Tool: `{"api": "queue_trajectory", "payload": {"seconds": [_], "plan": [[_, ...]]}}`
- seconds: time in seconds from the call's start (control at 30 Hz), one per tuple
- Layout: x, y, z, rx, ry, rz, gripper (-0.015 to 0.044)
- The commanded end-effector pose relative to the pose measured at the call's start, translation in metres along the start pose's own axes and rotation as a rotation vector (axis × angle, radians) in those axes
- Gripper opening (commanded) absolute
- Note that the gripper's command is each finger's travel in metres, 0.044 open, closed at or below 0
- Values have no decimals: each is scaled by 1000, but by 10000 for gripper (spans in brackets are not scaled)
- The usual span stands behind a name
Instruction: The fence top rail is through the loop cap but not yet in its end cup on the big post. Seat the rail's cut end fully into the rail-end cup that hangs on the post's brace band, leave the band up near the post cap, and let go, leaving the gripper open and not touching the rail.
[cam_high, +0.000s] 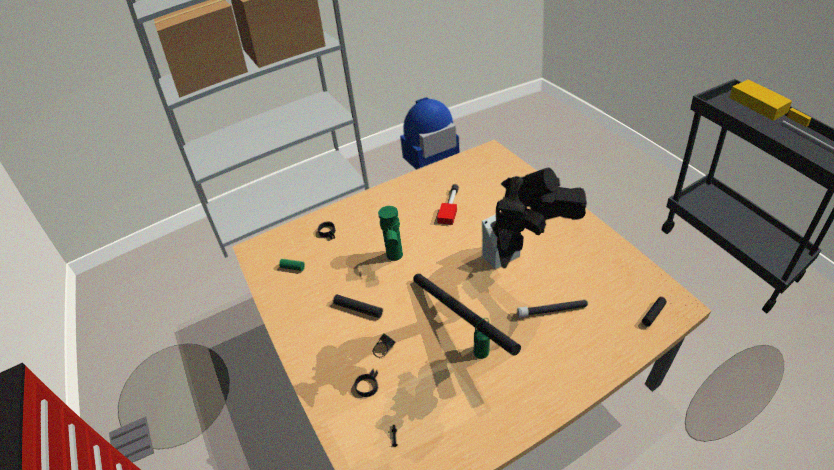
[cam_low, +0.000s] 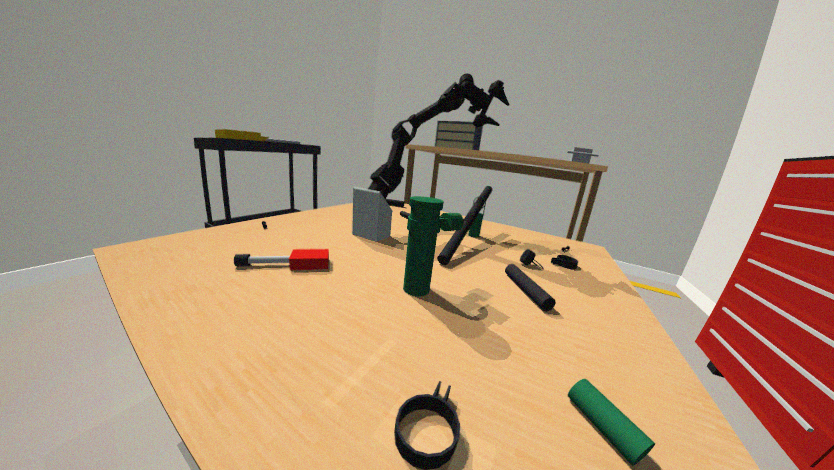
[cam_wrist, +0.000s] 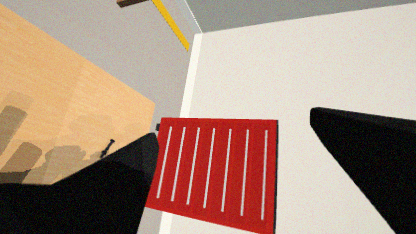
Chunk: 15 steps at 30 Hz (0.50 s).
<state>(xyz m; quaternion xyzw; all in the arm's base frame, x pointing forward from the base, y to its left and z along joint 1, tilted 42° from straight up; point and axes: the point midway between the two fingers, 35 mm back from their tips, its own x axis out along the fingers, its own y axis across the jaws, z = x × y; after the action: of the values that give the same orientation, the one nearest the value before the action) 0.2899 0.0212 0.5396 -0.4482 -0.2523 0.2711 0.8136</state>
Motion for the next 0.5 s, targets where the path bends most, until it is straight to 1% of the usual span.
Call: {"api": "queue_trajectory", "payload": {"seconds": [0.0, 0.23, 0.47], "plan": [[-3, 25, -71, 266, 144, 20, 440], [-24, 83, -164, 666, 368, 50, 440], [-63, 159, -232, 1079, 591, 78, 440]]}}
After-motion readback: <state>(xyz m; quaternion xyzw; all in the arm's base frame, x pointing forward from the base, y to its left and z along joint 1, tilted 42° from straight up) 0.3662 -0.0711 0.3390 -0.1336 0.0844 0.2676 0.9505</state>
